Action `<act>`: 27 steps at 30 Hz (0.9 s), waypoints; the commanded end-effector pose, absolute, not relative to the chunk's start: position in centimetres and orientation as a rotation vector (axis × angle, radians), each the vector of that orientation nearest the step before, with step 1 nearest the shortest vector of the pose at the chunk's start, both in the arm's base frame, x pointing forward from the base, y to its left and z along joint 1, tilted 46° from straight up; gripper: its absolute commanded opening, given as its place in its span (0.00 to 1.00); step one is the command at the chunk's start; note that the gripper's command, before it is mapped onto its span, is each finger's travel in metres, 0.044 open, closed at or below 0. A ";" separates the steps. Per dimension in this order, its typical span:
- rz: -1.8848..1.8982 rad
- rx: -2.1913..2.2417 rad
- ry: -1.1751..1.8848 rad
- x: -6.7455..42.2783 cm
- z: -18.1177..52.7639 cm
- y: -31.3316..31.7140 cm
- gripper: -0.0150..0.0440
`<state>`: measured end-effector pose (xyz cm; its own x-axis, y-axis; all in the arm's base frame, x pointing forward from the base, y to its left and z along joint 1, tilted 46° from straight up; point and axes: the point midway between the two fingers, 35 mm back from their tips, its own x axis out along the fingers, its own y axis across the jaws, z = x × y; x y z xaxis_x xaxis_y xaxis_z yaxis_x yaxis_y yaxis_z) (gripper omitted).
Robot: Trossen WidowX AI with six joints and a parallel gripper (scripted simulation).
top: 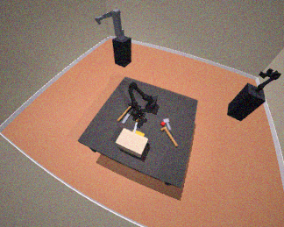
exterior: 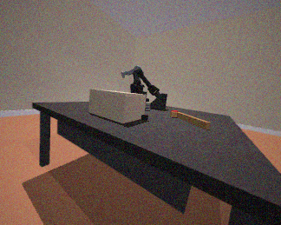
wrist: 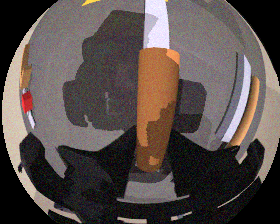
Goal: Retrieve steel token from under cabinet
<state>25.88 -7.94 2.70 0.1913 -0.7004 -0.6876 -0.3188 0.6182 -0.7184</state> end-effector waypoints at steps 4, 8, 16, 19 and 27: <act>-0.319 -0.951 1.411 26.0 3.1 -8.2 0.25; -0.306 -0.966 1.417 26.0 3.4 -8.4 0.25; -0.285 -0.992 1.428 26.1 4.1 -8.9 0.25; -0.279 -0.999 1.430 26.2 4.4 -9.2 0.25; -0.269 -1.012 1.435 26.4 5.3 -9.9 0.25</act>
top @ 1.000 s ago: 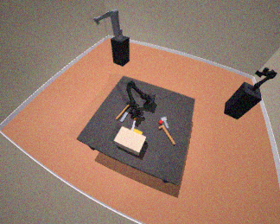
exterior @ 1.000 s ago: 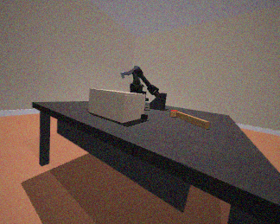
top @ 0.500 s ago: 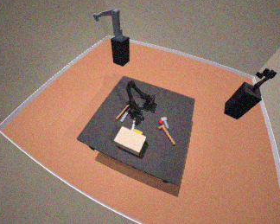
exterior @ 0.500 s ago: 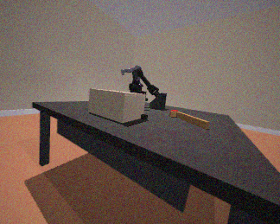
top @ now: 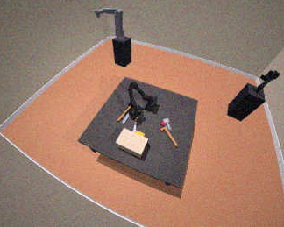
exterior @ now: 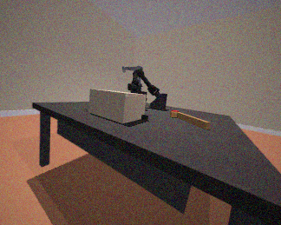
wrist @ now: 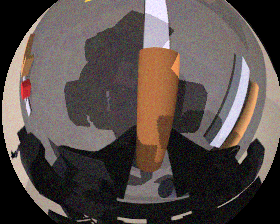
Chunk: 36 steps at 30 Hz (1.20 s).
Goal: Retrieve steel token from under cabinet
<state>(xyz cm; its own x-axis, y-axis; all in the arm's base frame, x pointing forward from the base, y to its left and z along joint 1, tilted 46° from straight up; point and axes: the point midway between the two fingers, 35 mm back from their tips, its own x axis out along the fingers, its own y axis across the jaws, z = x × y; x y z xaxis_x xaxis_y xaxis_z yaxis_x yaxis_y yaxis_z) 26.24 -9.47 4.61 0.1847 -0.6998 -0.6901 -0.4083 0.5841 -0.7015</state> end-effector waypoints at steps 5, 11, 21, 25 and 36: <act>-0.265 -1.017 1.436 26.5 5.8 -10.3 0.25; -0.261 -1.023 1.438 26.5 6.4 -10.9 0.25; -0.260 -1.026 1.439 26.6 6.8 -11.2 0.25; -0.260 -1.026 1.439 26.7 7.0 -11.4 0.25; -0.241 -1.034 1.448 26.5 6.6 -11.2 0.57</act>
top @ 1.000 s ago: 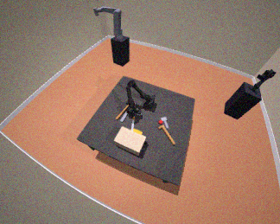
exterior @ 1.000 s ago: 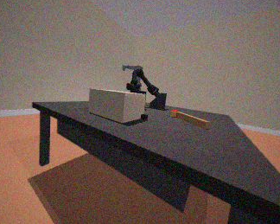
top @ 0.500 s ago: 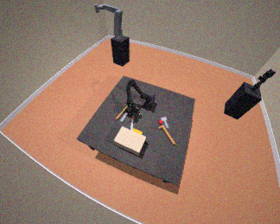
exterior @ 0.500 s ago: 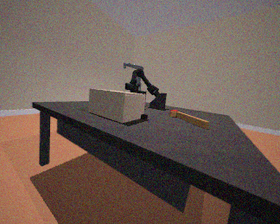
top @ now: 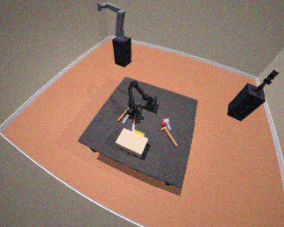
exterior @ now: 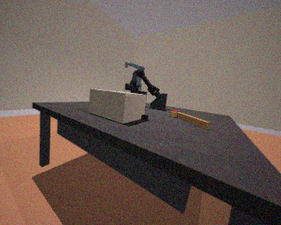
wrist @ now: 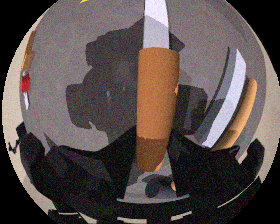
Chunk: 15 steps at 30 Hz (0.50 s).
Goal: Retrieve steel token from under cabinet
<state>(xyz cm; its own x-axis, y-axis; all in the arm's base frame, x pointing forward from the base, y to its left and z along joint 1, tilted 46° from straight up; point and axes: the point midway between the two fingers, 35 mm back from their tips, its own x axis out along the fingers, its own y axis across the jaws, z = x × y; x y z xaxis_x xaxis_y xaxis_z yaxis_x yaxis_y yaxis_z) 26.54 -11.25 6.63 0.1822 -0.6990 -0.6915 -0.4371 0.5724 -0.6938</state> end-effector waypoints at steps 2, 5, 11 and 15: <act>-0.241 -1.034 1.448 26.5 6.6 -11.2 0.59; -0.242 -1.034 1.448 26.5 6.6 -11.3 0.59; -0.248 -1.040 1.444 26.6 6.6 -11.3 0.71; -0.250 -1.038 1.443 26.7 6.6 -11.3 0.71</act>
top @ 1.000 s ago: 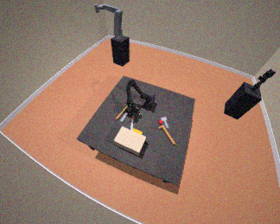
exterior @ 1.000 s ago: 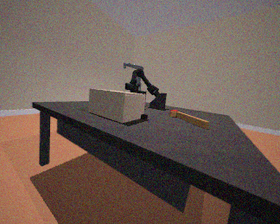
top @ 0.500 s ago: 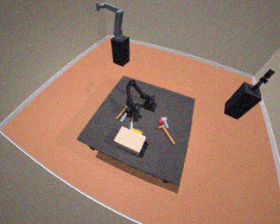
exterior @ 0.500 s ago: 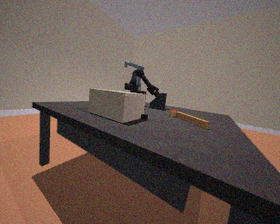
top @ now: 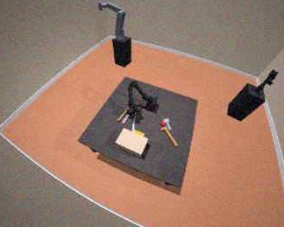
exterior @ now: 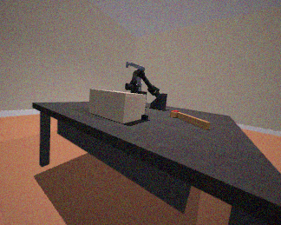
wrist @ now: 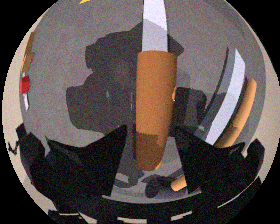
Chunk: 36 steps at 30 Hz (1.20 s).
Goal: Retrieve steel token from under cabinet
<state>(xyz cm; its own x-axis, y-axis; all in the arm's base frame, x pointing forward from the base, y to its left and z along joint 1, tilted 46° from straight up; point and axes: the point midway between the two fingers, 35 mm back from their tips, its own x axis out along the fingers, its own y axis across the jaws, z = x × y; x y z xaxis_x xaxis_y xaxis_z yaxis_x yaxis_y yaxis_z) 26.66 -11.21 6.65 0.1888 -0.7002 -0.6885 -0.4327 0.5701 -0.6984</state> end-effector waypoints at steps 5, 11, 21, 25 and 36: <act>-0.249 -1.039 1.443 26.6 6.5 -11.4 0.71; -0.248 -1.038 1.440 26.6 6.6 -11.5 0.67; -0.248 -1.038 1.440 26.6 6.6 -11.5 0.45; -0.248 -1.038 1.440 26.6 6.6 -11.5 0.34; -0.253 -1.033 1.439 27.2 6.5 -11.2 0.25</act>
<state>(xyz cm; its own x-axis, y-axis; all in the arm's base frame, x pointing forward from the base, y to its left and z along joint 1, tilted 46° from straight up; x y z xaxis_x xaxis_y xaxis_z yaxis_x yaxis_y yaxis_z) 26.72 -11.33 6.49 0.1892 -0.7014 -0.6872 -0.4333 0.5684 -0.6994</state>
